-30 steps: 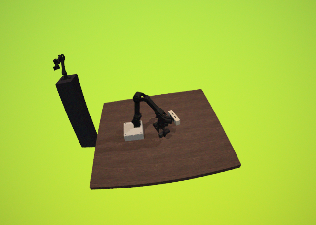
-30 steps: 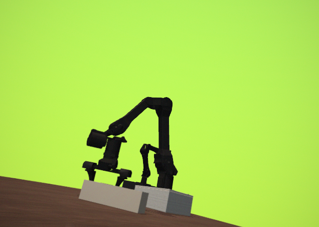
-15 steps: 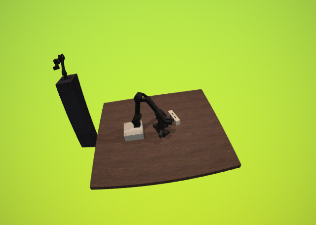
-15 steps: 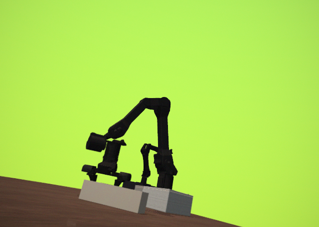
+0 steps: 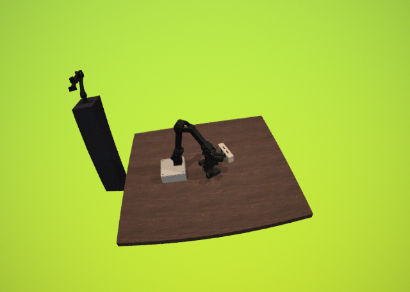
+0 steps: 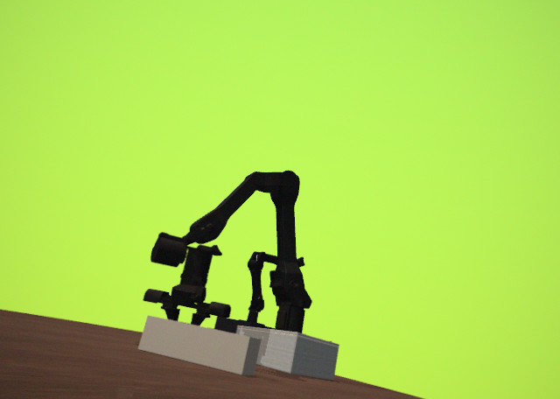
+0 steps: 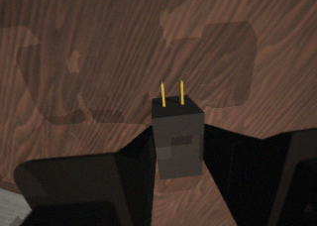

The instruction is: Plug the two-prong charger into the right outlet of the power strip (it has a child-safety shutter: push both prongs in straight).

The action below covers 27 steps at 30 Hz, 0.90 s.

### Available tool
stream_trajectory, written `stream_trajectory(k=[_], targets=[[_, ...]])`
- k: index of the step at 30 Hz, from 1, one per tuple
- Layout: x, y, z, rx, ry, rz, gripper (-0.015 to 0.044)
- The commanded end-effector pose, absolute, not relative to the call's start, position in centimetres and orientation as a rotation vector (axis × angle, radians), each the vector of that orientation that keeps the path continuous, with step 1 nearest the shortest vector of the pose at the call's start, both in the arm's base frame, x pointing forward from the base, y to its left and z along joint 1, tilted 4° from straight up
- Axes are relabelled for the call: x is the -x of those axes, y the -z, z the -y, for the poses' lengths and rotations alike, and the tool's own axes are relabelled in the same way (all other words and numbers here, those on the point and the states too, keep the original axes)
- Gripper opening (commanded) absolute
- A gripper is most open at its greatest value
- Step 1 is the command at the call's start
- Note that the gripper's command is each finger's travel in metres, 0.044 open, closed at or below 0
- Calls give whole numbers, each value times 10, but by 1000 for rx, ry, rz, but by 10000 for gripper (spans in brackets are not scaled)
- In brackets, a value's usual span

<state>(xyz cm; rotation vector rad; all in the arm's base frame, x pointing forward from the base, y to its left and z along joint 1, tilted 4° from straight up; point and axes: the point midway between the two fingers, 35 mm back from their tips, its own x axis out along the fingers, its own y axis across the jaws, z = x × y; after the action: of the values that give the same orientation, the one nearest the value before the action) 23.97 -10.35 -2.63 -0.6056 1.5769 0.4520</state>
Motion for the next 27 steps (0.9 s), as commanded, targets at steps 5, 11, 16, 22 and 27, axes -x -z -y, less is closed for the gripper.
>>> stream_trajectory(k=[5,11,16,22,27], targets=[[-240,4,103,609,-453,-1578,0],[-238,-22,101,611,-455,-1580,0],[-237,-28,100,611,-455,-1581,0],[-242,-25,93,597,-443,-1581,0],[-247,-22,84,580,-429,-1581,0]])
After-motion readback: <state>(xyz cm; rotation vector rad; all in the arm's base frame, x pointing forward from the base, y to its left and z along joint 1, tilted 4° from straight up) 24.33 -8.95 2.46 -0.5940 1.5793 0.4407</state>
